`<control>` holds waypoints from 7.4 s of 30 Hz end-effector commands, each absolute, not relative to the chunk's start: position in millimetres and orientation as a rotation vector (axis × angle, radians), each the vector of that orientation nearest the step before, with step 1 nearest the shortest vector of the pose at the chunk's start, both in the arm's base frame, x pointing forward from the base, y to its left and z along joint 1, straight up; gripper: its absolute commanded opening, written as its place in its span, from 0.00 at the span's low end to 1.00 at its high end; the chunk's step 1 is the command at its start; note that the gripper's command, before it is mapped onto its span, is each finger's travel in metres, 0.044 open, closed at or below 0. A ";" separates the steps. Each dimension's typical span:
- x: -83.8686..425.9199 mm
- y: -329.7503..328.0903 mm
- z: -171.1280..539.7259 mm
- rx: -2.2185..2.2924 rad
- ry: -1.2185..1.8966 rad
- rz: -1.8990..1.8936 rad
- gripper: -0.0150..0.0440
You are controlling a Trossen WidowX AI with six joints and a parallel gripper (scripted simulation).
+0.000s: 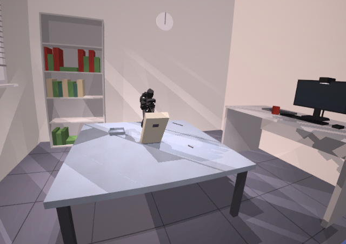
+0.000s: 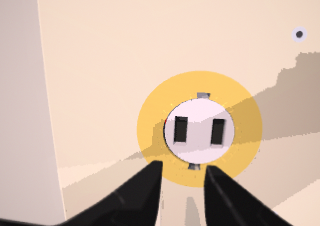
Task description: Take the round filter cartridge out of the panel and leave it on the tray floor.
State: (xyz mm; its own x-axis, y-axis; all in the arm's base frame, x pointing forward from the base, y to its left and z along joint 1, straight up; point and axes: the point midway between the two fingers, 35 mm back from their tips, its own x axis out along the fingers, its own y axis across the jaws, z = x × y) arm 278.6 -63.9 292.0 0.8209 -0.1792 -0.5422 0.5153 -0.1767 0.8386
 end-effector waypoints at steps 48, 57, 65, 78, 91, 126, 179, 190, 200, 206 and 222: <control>317.2 -67.0 256.0 1.615 0.291 -0.629 0.40; 317.4 -67.6 256.6 1.615 0.291 -0.629 0.40; 318.1 -67.5 257.5 1.615 0.291 -0.629 0.40; 319.5 -67.5 257.8 1.615 0.291 -0.629 0.40; 320.7 -67.8 256.1 1.615 0.291 -0.629 0.40; 330.4 -70.0 248.7 1.615 0.290 -0.628 0.40; 341.4 -72.3 241.4 1.615 0.290 -0.627 0.40; 332.0 -69.9 245.6 1.618 0.293 -0.628 0.39; 332.0 -69.9 245.6 1.618 0.293 -0.628 0.25; 338.2 -71.4 242.8 1.523 0.317 -0.604 0.25; 342.8 -72.5 240.6 0.994 0.440 -0.467 0.25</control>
